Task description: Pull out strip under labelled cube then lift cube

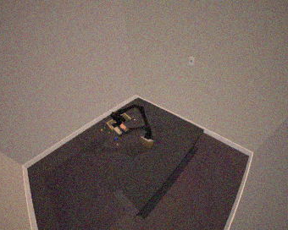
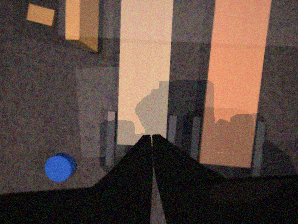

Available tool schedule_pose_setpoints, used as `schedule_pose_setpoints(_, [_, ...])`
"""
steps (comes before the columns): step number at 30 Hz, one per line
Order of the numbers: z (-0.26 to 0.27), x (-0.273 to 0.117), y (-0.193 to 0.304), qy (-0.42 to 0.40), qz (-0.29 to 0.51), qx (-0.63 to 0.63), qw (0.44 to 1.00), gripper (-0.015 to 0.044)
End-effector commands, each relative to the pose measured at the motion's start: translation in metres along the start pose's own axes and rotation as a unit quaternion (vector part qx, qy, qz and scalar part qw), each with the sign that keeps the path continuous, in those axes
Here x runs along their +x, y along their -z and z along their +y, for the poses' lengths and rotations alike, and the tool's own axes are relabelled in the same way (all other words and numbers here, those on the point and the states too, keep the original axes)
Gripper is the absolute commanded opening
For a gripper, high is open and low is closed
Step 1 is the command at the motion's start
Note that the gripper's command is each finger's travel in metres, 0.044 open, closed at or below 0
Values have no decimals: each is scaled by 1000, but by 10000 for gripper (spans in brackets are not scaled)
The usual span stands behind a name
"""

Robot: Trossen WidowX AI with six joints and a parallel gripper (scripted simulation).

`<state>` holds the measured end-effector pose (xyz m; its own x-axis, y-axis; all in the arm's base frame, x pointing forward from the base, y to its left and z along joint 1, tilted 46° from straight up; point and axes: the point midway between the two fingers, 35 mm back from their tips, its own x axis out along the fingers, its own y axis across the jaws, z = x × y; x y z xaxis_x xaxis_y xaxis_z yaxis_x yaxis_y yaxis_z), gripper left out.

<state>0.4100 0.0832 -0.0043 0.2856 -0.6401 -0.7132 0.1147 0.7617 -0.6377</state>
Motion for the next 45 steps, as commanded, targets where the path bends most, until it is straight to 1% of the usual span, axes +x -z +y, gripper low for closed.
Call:
schedule_pose_setpoints(1, [7, 39, 9, 45, 126, 38, 990, 0])
schedule_pose_setpoints(3, [9, 42, 9, 50, 136, 41, 989, 0])
schedule_pose_setpoints(15, [9, 44, 9, 50, 136, 41, 988, 0])
schedule_pose_setpoints(45, [8, 93, 20, 51, 136, 42, 989, 0])
